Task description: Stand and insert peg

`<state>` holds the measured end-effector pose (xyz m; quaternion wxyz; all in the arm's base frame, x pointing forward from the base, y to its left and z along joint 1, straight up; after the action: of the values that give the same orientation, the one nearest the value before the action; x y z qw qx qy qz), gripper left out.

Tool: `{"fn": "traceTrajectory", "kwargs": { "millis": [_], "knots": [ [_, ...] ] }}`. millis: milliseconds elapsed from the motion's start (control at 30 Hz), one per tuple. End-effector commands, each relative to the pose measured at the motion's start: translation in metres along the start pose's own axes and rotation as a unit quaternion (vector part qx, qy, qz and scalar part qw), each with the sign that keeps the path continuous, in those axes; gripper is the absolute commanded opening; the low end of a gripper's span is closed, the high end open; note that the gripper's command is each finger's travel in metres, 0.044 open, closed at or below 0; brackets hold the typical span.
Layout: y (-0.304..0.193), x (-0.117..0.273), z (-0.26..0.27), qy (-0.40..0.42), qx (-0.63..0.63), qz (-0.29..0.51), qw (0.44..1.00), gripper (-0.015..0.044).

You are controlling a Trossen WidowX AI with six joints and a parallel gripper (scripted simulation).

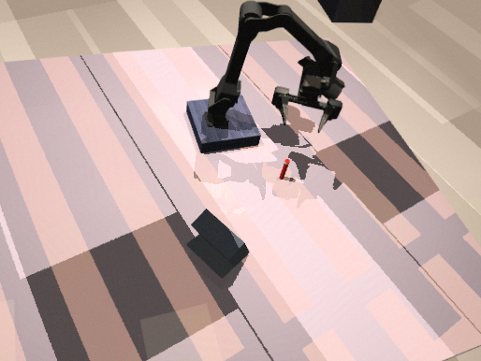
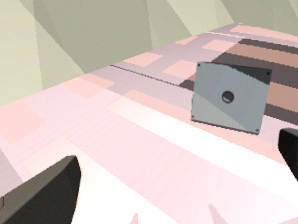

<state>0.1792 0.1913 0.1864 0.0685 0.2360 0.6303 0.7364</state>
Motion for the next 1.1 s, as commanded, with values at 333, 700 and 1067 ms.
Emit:
{"fn": "traceTrajectory", "kwargs": {
  "millis": [333,700,1067],
  "knots": [
    [-0.004,-0.018,-0.019,-0.089,0.032,0.085,0.992,0.044],
    [-0.023,-0.038,-0.032,-0.171,0.037,0.242,0.954,0.044],
    [-0.037,-0.051,-0.031,-0.177,0.024,0.402,0.898,0.044]
  ]
}}
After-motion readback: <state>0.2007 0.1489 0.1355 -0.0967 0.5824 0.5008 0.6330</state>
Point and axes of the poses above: the point midway between the two fingers, 35 mm back from their tips, its own x axis back along the fingers, its own z axis across the jaws, y = z × x, the point moved 2 cm from there along x, back along the fingers, and after that the axes turned 4 degrees about -x, right-handed, at the moved point
